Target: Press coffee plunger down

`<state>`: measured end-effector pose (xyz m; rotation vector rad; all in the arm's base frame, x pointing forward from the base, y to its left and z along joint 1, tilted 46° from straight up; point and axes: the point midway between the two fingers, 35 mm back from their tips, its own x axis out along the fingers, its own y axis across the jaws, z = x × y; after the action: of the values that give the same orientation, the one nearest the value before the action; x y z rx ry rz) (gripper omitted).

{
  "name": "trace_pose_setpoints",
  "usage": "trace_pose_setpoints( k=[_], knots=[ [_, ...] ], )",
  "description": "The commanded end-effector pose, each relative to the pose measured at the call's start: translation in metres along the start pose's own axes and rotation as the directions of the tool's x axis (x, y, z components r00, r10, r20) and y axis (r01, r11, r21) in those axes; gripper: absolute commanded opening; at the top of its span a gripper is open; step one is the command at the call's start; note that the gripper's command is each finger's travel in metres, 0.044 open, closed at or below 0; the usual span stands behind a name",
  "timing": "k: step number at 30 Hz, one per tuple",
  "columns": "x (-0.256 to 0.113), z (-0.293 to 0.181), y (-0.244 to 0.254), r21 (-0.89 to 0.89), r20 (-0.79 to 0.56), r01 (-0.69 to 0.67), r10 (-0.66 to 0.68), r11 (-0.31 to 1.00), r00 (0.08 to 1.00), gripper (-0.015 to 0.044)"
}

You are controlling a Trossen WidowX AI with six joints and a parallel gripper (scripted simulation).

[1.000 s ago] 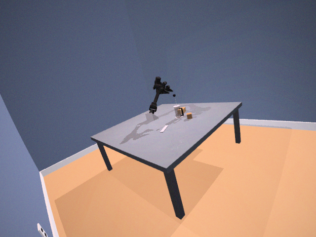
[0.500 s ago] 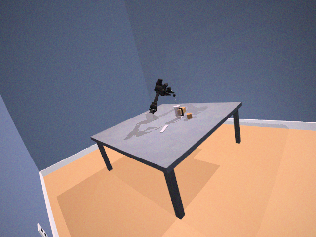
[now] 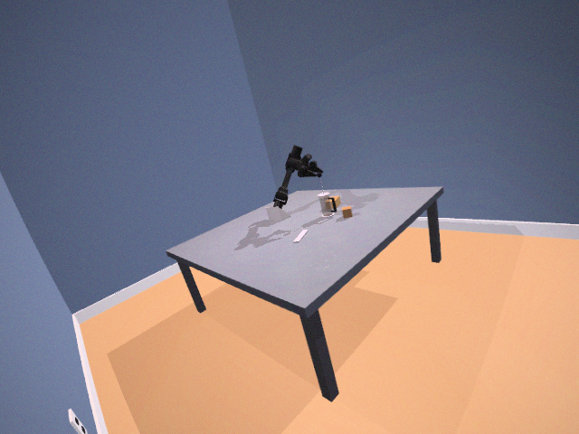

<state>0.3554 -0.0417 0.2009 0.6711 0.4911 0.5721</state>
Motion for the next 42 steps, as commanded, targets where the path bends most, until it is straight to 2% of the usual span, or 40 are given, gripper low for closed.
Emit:
trace_pose_setpoints(
  k=[1, 13, 42],
  knots=[
    [0.004, -0.002, -0.001, 0.008, 0.002, 0.005, -0.005, 1.0, 1.0, 0.044],
    [0.004, -0.002, -0.001, 0.008, 0.002, 0.005, -0.005, 1.0, 1.0, 0.0125],
    [0.022, -0.024, -0.005, 0.006, -0.004, 0.009, -0.009, 1.0, 1.0, 0.0114]
  ],
)
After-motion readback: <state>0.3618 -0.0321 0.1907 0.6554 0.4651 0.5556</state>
